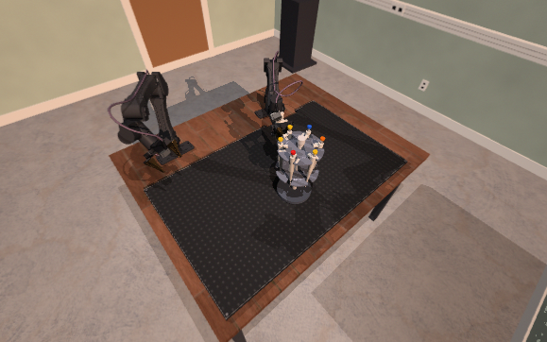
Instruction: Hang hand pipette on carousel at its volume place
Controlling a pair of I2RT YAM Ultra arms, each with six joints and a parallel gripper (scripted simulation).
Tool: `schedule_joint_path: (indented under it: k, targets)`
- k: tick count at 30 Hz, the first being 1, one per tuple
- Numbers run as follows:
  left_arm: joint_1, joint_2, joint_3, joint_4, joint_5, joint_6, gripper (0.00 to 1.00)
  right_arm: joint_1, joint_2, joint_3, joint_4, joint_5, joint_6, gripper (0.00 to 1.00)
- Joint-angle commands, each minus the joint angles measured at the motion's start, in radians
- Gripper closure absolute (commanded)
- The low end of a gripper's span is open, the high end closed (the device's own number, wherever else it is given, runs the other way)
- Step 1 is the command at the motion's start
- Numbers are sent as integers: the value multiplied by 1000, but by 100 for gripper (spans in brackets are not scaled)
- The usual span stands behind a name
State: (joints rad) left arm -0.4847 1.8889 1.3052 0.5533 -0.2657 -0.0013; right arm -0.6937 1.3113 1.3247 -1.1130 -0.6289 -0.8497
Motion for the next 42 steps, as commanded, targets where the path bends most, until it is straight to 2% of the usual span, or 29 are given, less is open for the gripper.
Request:
schedule_joint_path:
  k: [1,42]
  targets:
    - [3,-35,39,24,-67,2,88,-8,6,17,11,-19,-7,0]
    - [9,-17,43,20,-68,4,88,-8,6,17,11,-19,-7,0]
